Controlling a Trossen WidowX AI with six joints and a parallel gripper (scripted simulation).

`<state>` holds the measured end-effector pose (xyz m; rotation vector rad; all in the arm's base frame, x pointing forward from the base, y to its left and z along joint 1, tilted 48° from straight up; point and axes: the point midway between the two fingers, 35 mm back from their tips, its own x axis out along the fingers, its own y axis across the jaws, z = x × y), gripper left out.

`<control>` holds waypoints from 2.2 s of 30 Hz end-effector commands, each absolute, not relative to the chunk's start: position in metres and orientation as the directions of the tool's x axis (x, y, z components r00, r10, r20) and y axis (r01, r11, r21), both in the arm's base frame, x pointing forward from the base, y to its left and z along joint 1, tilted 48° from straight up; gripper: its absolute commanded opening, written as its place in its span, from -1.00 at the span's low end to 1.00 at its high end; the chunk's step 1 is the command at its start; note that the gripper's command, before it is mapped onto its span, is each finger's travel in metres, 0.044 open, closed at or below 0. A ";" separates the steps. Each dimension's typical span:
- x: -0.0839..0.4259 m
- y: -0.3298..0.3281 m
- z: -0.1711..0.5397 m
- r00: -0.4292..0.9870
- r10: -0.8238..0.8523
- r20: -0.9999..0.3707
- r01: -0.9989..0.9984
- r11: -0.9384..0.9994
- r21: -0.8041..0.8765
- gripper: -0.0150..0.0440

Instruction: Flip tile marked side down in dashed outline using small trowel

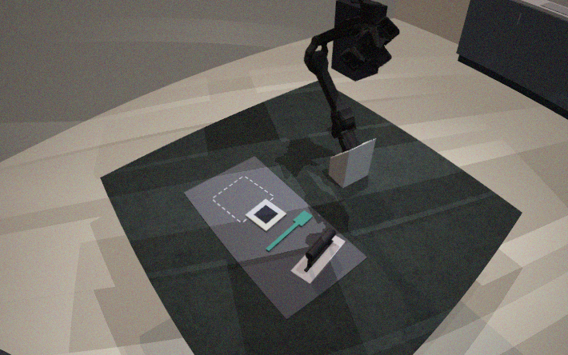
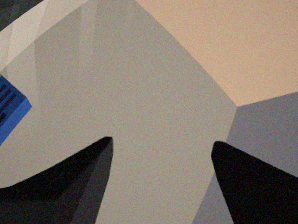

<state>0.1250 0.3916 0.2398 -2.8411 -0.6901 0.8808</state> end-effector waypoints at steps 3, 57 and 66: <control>0.153 0.396 0.208 0.743 0.346 -0.573 0.213 -0.934 -0.287 0.42; 0.339 0.286 -0.033 0.421 -0.447 -0.789 -0.854 0.098 -0.511 0.42; 0.348 0.244 -0.078 0.279 -0.552 -0.786 -0.785 0.340 -0.518 0.42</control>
